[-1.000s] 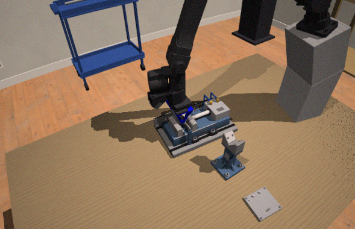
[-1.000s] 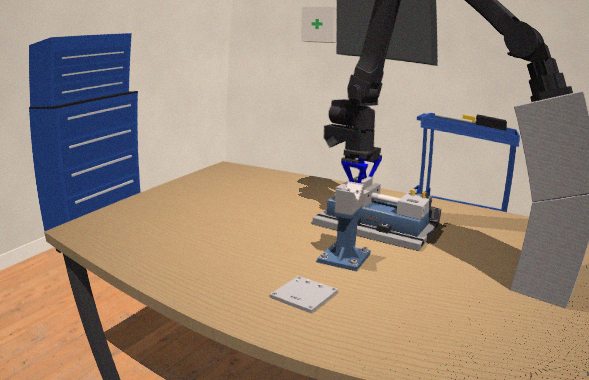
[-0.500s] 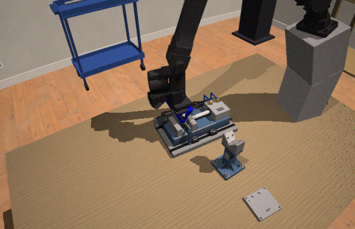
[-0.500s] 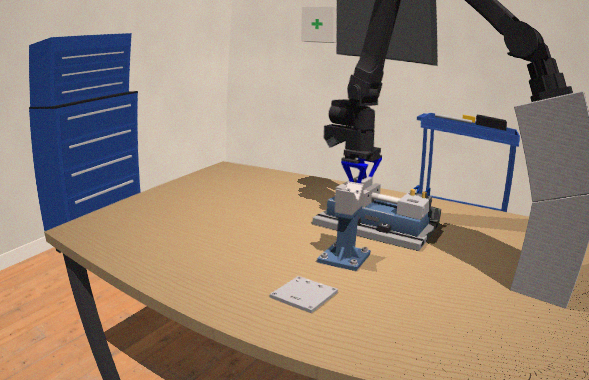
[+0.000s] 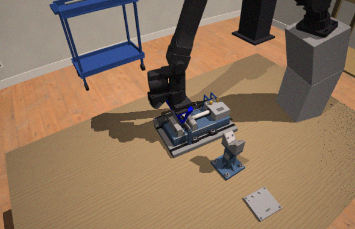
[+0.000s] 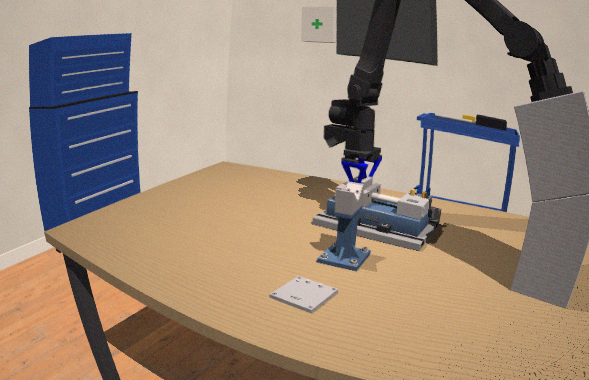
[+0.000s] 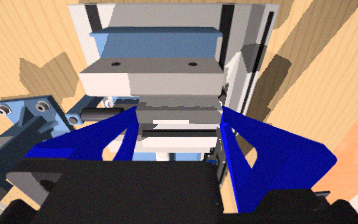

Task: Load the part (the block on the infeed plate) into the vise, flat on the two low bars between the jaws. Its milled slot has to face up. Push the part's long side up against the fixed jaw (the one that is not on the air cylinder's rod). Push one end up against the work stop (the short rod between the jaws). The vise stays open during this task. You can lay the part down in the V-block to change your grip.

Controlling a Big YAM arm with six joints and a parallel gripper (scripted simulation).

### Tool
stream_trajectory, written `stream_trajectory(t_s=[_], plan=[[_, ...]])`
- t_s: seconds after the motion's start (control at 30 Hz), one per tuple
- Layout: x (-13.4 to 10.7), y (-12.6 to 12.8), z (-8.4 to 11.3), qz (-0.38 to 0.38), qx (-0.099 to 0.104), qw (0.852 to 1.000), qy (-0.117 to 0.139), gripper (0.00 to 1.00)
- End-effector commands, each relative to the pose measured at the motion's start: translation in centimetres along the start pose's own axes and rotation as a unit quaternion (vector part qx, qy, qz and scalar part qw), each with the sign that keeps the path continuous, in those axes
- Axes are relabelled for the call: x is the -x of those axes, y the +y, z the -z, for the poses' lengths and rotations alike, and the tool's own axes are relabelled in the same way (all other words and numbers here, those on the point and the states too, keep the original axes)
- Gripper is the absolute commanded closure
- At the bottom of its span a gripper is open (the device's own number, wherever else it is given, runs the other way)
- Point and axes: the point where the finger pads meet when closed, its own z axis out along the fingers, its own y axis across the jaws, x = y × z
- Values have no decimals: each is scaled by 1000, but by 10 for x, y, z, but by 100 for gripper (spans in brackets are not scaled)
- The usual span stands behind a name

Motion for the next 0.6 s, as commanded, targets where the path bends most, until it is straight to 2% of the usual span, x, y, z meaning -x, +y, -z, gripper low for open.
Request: stream_trajectory(t_s=[0.0, 0.03, 0.17, 0.57], plan=[[28, 1, 14, 1, -7, 1000, -30, 26], [29, 0, 18, 1, -7, 999, -32, 26], [11, 4, 19, 1, -3, 1000, -11, 26], [10, 2, 43, 1, -3, 1000, -11, 26]])
